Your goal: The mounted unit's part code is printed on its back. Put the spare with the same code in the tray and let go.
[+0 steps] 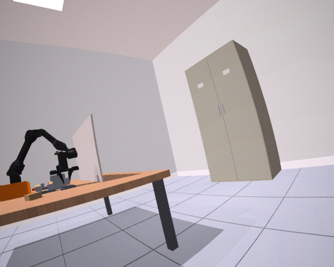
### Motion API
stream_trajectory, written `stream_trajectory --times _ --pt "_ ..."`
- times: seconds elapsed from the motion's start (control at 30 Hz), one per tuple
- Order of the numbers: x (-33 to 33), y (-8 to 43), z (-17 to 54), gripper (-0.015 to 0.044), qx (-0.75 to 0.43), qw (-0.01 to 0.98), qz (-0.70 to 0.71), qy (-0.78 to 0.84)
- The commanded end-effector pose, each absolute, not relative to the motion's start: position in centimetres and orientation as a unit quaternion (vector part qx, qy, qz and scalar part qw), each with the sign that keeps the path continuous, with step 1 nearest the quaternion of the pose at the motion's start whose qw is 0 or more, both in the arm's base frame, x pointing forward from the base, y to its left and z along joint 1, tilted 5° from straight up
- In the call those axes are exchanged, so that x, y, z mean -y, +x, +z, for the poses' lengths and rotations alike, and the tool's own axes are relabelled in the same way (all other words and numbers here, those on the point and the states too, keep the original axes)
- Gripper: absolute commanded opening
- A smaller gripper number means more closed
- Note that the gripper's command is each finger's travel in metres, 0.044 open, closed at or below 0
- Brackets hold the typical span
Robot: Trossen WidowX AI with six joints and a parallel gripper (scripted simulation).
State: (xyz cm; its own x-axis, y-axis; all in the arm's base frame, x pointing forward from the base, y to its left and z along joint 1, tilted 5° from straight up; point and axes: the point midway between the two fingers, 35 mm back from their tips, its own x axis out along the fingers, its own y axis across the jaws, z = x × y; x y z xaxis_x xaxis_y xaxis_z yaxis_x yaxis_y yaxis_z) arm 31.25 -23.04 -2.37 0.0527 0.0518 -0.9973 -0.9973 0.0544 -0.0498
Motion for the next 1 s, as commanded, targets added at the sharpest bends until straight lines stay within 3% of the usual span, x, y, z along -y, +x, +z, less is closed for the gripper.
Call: stream_trajectory --times 0.0,0.23,0.77,0.97 --pt "22.8 31.2 -2.9 0.0000 -0.486 0.542 0.487 -0.482" --pt "22.7 31.1 -3.5 0.0000 -0.486 0.542 0.487 -0.482" --pt "22.9 31.1 -3.1 0.0420 -0.487 0.539 0.487 -0.485" --pt "23.5 31.0 4.9 0.0440 -0.487 0.541 0.487 -0.483"
